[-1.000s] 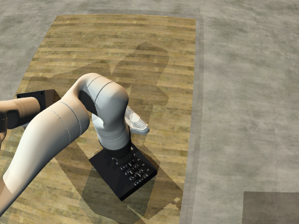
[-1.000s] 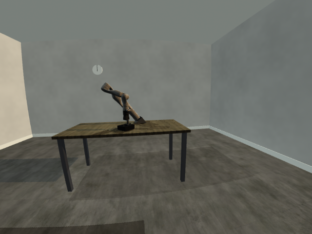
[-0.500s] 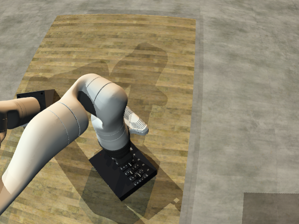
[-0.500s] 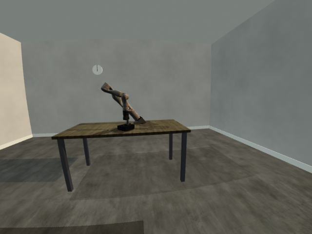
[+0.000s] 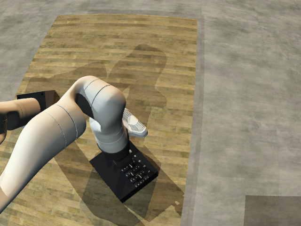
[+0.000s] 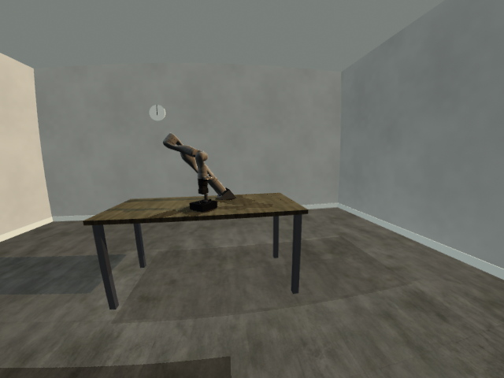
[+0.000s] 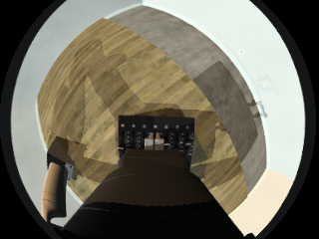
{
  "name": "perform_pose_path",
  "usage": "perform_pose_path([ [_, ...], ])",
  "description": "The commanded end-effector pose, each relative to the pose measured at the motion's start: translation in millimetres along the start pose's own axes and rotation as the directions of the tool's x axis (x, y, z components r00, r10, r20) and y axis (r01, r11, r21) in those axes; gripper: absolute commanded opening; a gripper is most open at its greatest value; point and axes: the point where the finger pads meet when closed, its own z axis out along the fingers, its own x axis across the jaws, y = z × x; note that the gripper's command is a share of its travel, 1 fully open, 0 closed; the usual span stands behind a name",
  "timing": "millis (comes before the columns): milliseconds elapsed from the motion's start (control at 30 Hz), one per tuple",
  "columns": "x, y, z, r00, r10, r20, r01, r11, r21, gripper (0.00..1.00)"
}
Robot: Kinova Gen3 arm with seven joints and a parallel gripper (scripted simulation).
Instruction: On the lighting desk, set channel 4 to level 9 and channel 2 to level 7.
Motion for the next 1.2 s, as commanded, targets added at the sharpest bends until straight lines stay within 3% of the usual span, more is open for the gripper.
perform_pose_path([
  [0,1,3,-0.6,1.0,0.003,-0.002,-0.003,1.0,-0.001,0.0],
  [1167,1,16,-0.6,1.0,0.003,-0.002,-0.003,1.0,-0.001,0.0],
])
